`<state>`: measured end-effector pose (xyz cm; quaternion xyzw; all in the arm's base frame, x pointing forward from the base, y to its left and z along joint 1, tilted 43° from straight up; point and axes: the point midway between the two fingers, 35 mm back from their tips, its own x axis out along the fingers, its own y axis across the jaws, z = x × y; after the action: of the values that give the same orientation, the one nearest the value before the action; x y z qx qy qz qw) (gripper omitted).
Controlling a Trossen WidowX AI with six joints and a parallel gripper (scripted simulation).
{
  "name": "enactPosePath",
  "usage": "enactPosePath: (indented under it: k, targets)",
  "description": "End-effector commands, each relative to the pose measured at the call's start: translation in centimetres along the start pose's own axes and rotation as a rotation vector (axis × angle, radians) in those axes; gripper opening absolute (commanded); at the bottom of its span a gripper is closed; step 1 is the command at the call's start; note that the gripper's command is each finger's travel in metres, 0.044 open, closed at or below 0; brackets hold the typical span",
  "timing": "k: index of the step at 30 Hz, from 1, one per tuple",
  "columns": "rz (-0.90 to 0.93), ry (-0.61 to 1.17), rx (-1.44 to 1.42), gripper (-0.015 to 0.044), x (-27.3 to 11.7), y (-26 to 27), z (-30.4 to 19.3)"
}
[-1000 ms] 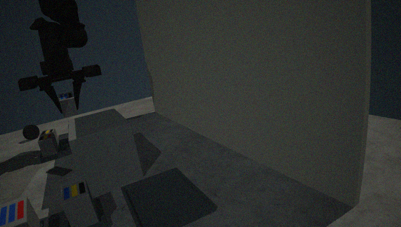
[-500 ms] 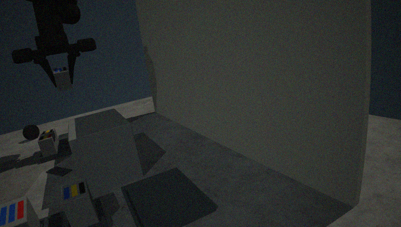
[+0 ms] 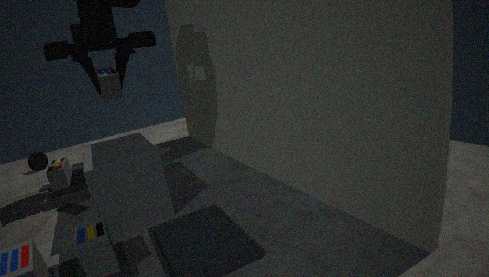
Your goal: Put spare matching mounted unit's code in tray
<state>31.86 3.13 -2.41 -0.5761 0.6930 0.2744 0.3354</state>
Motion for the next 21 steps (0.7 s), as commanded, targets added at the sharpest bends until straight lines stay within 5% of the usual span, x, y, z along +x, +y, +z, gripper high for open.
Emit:
enactPosePath:
  k: [1,21]
  targets:
    - [-0.017,-0.011,0.006,0.0,-0.6,-1.7,-3.0]
    - [-0.03,0.026,0.01,0.0,-1.1,-4.2,-19.4]
